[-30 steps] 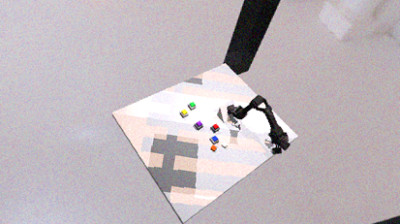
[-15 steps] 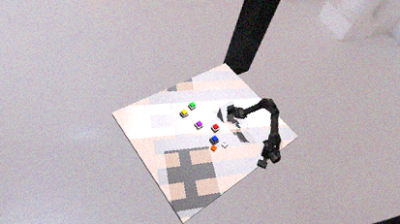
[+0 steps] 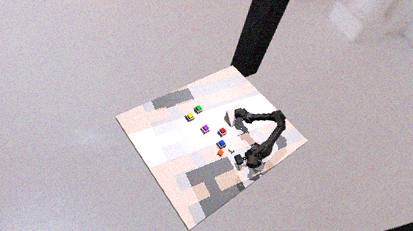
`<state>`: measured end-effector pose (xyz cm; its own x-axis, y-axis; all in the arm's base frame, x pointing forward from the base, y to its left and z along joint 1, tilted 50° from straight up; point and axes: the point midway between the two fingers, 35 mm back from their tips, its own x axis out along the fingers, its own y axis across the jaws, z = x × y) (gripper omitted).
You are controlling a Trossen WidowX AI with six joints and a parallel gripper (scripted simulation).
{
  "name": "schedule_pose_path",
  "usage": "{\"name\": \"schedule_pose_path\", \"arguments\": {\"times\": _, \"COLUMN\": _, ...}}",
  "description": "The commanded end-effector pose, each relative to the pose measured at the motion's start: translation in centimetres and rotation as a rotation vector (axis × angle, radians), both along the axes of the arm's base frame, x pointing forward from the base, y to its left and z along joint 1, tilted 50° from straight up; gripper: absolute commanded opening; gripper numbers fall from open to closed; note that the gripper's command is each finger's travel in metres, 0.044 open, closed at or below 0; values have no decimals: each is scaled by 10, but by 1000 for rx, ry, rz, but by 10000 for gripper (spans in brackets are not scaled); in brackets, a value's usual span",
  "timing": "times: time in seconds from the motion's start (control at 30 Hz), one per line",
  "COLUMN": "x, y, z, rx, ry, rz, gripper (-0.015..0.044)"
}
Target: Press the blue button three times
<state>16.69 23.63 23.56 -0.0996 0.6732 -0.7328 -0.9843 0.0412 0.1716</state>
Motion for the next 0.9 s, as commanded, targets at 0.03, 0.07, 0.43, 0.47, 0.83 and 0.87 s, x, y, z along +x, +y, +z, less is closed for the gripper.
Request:
{"name": "schedule_pose_path", "arguments": {"times": 0.03, "x": 27, "y": -37, "z": -35, "rx": -88, "ry": 219, "rz": -169, "gripper": 400}}
{"name": "schedule_pose_path", "arguments": {"times": 0.07, "x": 31, "y": -45, "z": -41, "rx": -102, "ry": 270, "rz": -207, "gripper": 400}}
{"name": "schedule_pose_path", "arguments": {"times": 0.43, "x": 61, "y": -143, "z": -83, "rx": -101, "ry": 843, "rz": -665, "gripper": 400}}
{"name": "schedule_pose_path", "arguments": {"times": 0.47, "x": 66, "y": -153, "z": -82, "rx": -85, "ry": 878, "rz": -722, "gripper": 400}}
{"name": "schedule_pose_path", "arguments": {"times": 0.83, "x": 82, "y": -188, "z": -84, "rx": -18, "ry": 985, "rz": -948, "gripper": 348}}
{"name": "schedule_pose_path", "arguments": {"times": 0.87, "x": 81, "y": -179, "z": -92, "rx": -23, "ry": 974, "rz": -939, "gripper": 321}}
